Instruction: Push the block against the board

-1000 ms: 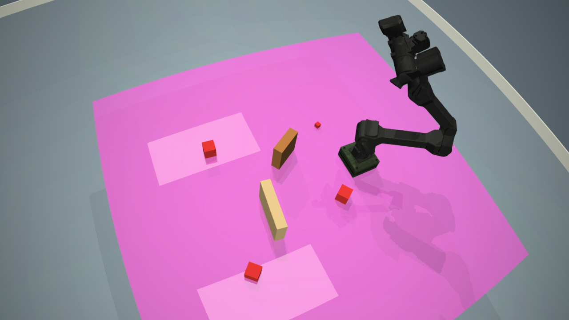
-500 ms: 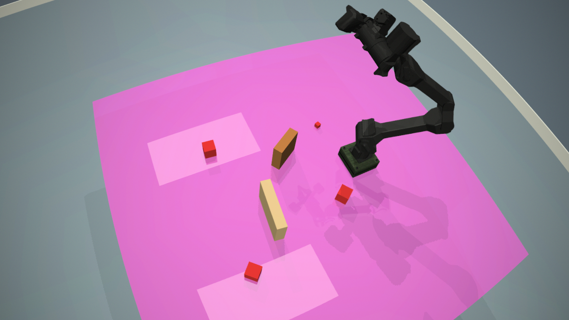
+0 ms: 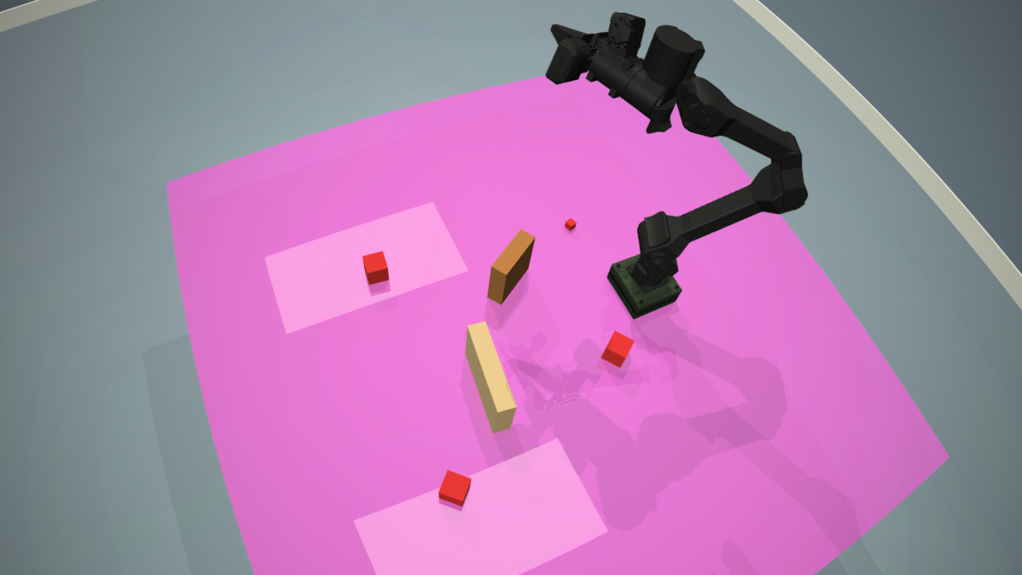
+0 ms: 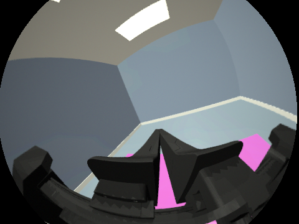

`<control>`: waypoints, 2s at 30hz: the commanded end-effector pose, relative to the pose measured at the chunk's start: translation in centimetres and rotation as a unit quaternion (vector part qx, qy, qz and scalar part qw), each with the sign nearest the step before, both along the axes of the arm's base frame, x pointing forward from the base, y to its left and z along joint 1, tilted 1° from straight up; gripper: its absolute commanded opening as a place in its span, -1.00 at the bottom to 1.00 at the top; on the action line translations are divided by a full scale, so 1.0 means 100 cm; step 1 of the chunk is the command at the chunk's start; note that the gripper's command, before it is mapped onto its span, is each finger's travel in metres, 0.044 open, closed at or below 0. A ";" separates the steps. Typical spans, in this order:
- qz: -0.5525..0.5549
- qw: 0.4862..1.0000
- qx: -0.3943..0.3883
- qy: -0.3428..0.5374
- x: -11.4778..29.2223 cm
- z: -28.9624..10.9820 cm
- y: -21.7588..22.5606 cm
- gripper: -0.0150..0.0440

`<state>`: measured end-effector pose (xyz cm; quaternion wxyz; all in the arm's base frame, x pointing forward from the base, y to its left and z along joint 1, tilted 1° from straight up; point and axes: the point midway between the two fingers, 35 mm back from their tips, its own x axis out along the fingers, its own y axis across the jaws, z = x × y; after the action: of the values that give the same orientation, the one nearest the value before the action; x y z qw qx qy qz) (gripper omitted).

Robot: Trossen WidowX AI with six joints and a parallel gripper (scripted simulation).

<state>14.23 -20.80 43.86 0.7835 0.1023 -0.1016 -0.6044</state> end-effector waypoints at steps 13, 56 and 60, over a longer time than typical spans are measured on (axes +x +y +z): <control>0.182 0.963 0.104 0.169 0.131 -0.055 0.013 -0.49; 0.459 0.565 0.402 0.556 0.279 -0.295 0.226 -0.49; 0.460 0.535 0.418 0.572 0.276 -0.307 0.239 -0.49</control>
<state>42.06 2.19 13.98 0.7293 0.0802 0.6754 -0.0744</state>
